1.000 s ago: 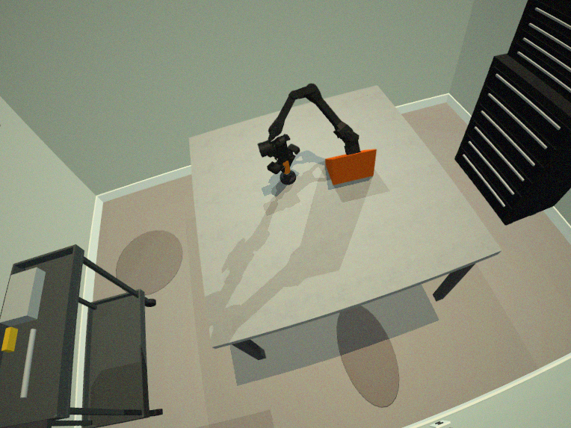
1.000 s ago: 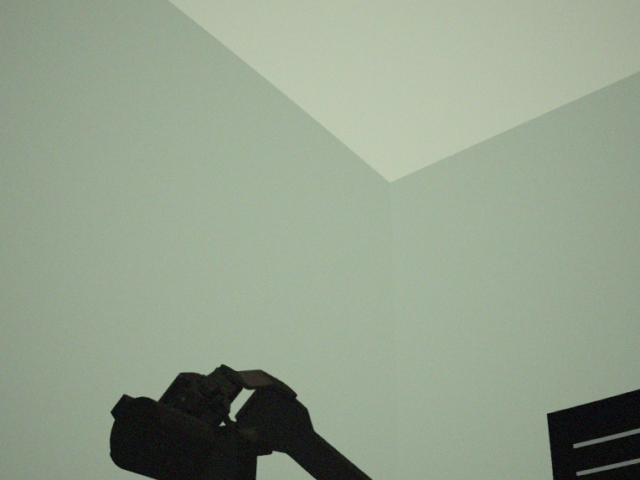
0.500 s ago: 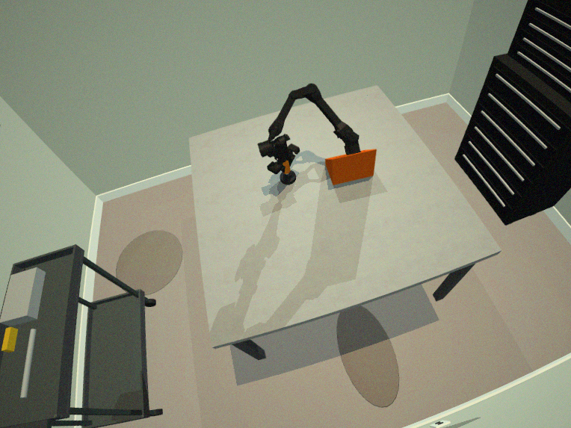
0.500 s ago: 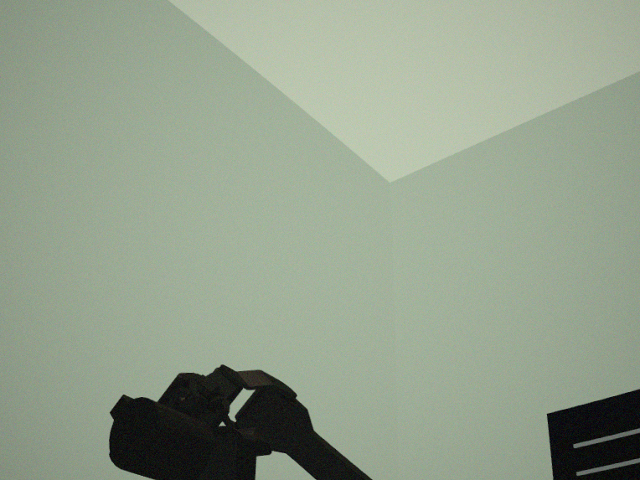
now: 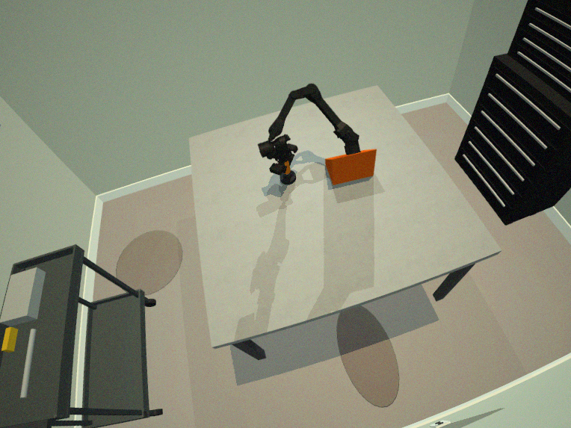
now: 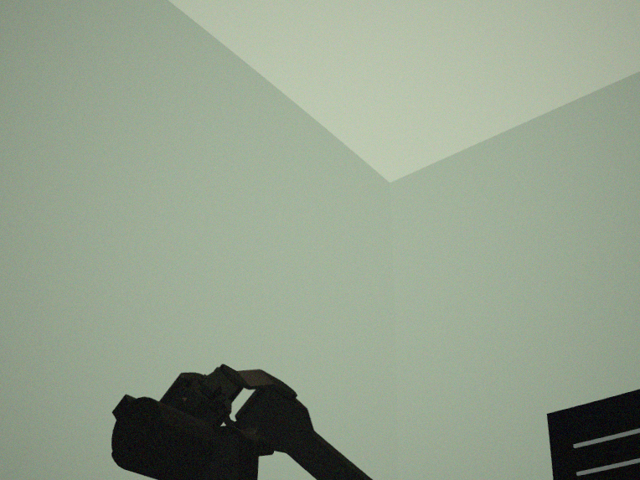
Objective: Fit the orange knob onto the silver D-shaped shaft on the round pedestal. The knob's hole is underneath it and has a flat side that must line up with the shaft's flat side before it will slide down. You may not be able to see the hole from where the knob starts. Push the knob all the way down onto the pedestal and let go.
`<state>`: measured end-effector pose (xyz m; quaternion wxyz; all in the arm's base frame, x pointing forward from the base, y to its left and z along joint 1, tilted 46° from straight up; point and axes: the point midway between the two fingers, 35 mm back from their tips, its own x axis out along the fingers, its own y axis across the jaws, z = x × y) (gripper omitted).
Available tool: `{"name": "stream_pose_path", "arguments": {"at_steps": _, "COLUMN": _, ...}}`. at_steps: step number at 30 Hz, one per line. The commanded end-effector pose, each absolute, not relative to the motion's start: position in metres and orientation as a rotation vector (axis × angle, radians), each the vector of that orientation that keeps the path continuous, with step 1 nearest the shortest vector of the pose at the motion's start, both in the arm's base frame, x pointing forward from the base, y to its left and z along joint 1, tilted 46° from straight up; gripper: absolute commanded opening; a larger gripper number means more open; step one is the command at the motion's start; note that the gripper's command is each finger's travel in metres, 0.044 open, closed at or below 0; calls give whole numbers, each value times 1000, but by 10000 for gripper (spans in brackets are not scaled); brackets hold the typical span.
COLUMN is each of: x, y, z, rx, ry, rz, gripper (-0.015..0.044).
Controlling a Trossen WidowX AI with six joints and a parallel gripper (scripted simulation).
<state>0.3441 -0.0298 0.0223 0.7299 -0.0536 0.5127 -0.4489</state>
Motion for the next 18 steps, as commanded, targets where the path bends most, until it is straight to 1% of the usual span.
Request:
{"name": "stream_pose_path", "arguments": {"at_steps": 1, "x": 345, "y": -30, "z": 23, "rx": -129, "ry": 1133, "rz": -981, "gripper": 0}}
{"name": "stream_pose_path", "arguments": {"at_steps": 18, "x": 345, "y": -33, "z": 23, "rx": -129, "ry": 1133, "rz": -981, "gripper": 0}}
